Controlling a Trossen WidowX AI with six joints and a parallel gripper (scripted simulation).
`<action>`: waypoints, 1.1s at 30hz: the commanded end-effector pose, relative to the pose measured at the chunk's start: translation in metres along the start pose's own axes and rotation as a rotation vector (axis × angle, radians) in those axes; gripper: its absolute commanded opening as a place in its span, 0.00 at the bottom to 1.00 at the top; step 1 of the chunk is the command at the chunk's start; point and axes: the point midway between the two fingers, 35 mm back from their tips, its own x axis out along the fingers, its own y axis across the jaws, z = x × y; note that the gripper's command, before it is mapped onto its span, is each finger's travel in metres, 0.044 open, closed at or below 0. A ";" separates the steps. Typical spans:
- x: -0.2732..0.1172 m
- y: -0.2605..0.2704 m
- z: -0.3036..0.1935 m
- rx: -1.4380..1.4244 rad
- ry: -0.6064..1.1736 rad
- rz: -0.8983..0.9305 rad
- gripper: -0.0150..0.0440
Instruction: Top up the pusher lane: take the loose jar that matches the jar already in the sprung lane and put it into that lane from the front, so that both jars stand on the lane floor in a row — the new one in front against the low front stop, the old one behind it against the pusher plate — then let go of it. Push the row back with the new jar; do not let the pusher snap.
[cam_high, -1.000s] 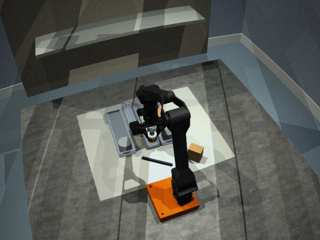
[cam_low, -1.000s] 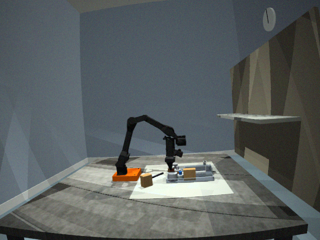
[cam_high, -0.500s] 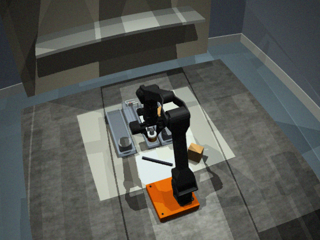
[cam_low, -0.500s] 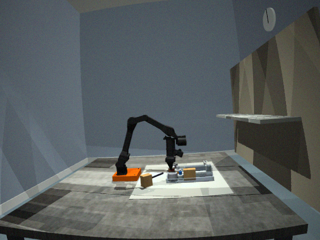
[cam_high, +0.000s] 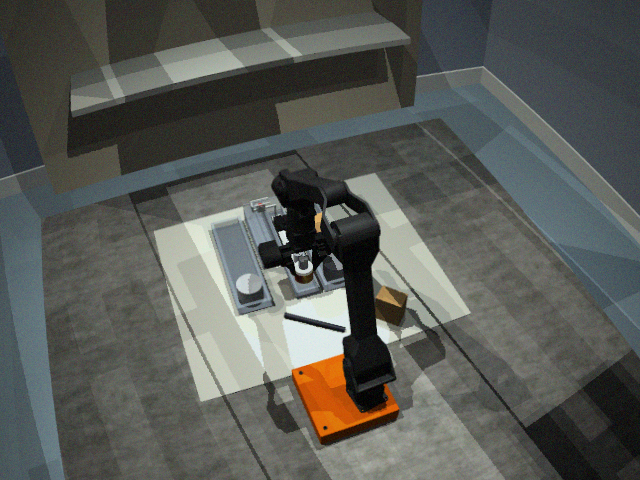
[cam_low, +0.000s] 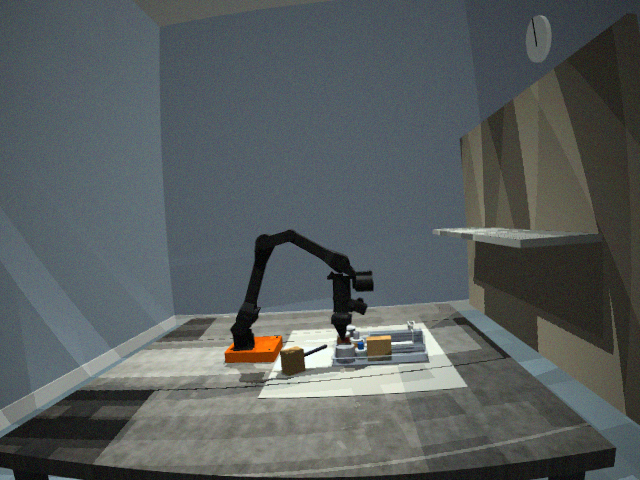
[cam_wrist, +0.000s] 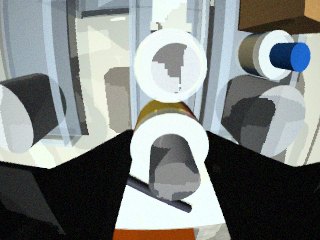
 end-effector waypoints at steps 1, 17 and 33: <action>-0.002 0.000 0.007 -0.005 -0.028 0.000 0.25; 0.004 0.000 0.007 -0.005 -0.028 0.000 0.25; 0.009 0.000 0.007 -0.005 -0.028 0.000 0.25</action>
